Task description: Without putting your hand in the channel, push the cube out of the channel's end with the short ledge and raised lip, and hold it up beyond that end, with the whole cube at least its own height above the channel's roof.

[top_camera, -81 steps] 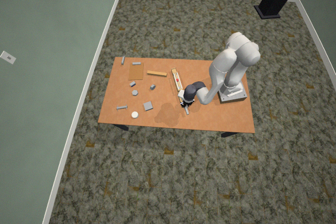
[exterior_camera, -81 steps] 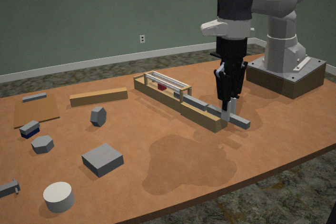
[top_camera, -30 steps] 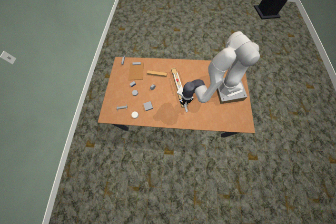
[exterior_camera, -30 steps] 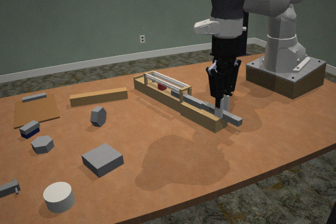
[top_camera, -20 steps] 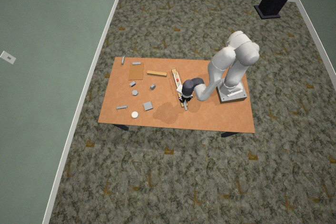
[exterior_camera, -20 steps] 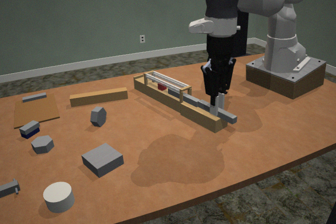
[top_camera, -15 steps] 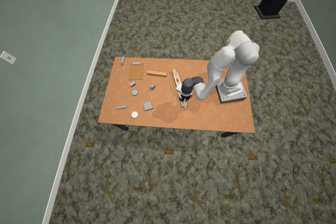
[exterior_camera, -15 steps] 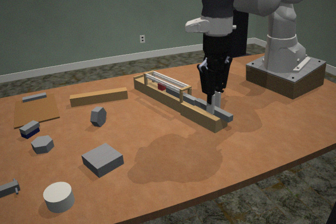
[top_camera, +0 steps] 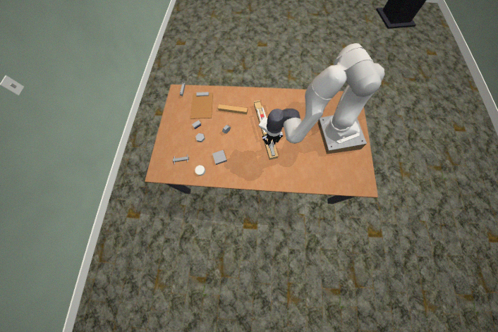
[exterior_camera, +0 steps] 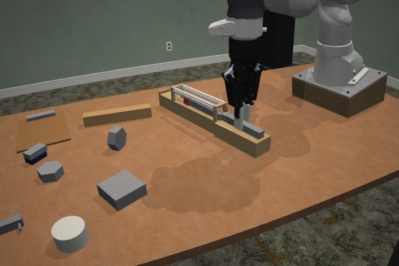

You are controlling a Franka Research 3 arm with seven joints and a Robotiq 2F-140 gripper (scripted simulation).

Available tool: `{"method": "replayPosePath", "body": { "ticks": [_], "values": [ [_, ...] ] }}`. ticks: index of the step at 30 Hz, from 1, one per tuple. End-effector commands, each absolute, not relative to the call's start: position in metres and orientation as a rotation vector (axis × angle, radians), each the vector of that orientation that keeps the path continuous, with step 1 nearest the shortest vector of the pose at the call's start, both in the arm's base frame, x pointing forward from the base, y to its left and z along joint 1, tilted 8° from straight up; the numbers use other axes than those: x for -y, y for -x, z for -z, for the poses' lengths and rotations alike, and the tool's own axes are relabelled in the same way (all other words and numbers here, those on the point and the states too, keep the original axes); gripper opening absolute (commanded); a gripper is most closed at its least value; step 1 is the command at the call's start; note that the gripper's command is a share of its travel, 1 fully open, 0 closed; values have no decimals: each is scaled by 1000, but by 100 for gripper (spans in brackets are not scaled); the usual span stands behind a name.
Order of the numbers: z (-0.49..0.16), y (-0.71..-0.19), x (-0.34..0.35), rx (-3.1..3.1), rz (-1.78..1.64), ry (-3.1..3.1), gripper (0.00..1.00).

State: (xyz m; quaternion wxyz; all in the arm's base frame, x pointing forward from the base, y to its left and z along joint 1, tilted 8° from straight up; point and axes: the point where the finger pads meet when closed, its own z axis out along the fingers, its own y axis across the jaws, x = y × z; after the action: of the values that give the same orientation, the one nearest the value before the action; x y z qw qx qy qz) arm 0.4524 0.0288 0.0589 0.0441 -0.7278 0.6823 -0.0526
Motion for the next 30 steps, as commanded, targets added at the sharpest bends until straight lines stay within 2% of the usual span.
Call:
{"method": "replayPosePath", "body": {
  "ticks": [1, 30],
  "values": [
    [-59, -455, -17, -2030, 160, 2268, 0],
    [-60, -460, 29, -2030, 160, 2268, 0]
  ]
}}
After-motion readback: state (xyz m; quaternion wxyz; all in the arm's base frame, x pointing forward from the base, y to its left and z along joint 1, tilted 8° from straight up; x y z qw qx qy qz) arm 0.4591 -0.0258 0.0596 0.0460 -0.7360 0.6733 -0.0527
